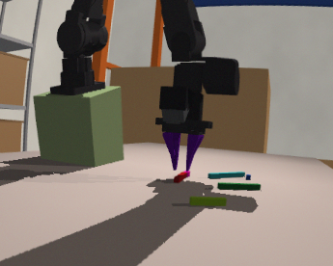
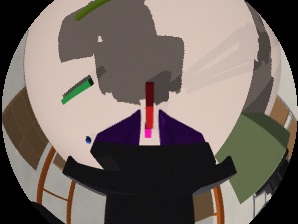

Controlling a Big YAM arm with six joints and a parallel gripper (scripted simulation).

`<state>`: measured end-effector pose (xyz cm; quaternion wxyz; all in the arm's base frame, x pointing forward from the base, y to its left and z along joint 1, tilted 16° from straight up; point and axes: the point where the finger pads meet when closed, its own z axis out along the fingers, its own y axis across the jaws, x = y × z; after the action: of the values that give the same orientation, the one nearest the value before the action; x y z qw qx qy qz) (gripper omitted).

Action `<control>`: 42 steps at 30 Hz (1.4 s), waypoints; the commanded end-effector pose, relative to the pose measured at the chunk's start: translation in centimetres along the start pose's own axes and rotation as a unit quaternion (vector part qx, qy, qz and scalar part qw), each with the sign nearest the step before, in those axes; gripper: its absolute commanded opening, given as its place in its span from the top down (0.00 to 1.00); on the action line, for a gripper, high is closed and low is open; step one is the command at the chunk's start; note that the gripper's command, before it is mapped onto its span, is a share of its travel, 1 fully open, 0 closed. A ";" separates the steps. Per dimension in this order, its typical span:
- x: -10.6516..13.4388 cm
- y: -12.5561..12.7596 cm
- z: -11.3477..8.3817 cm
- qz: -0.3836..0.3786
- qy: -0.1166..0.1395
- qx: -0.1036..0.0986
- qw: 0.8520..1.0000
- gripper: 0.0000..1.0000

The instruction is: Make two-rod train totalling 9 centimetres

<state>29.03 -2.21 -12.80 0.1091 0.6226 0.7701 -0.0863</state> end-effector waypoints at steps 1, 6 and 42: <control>-0.5 0.7 -0.3 0.002 -0.002 -0.012 1.000 0.77; -0.5 0.7 -0.3 0.002 -0.002 -0.012 1.000 0.77; 0.6 0.7 -0.3 0.001 -0.001 -0.013 1.000 0.77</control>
<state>28.97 -2.04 -12.87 0.1087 0.6223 0.7703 -0.0865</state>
